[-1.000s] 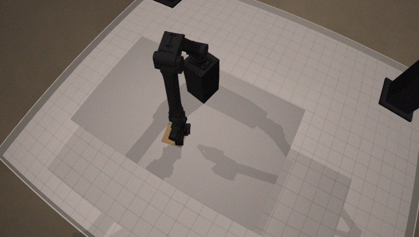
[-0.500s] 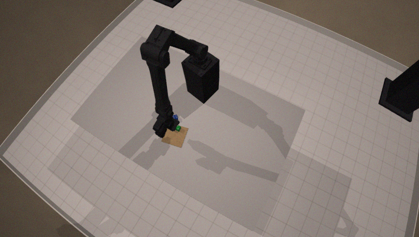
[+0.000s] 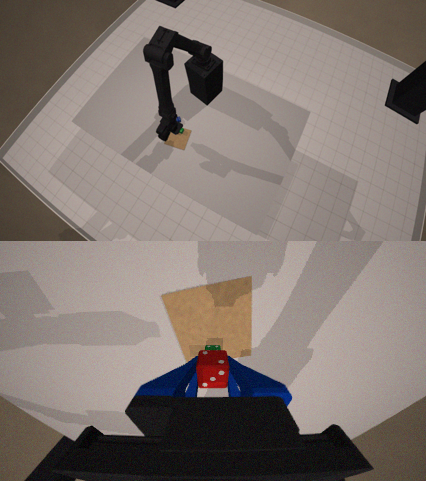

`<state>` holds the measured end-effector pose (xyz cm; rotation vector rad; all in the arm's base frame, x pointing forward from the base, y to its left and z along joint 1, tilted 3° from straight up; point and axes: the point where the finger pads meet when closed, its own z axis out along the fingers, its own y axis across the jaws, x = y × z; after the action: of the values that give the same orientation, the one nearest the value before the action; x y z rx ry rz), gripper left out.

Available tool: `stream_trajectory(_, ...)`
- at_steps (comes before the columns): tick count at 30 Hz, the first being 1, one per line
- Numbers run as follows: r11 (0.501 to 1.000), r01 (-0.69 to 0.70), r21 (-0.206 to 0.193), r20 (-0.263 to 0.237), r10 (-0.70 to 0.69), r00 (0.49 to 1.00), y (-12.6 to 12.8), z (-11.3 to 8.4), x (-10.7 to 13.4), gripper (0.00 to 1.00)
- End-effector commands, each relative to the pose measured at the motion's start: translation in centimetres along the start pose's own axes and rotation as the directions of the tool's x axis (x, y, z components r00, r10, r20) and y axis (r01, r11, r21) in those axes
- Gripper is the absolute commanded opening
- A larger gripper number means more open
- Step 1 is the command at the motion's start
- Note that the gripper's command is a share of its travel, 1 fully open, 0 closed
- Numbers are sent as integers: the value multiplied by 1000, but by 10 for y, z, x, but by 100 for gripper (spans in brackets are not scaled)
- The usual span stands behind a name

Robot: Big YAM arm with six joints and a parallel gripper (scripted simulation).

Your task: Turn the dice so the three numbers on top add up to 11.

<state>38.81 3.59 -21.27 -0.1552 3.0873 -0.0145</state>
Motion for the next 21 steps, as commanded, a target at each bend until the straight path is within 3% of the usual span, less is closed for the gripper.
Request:
stream_trajectory(1,1000,-13,0,24,13,1000,-3,9,-11,26)
stream_trajectory(4,1000,-13,0,7,13,1000,-3,14,-1,26)
stream_trajectory(6,1000,-13,0,23,13,1000,-3,21,-10,26)
stream_trajectory(18,1000,-9,0,17,9,1000,-4,77,-6,26)
stream_trajectory(21,1000,-9,0,30,9,1000,-4,75,-12,26)
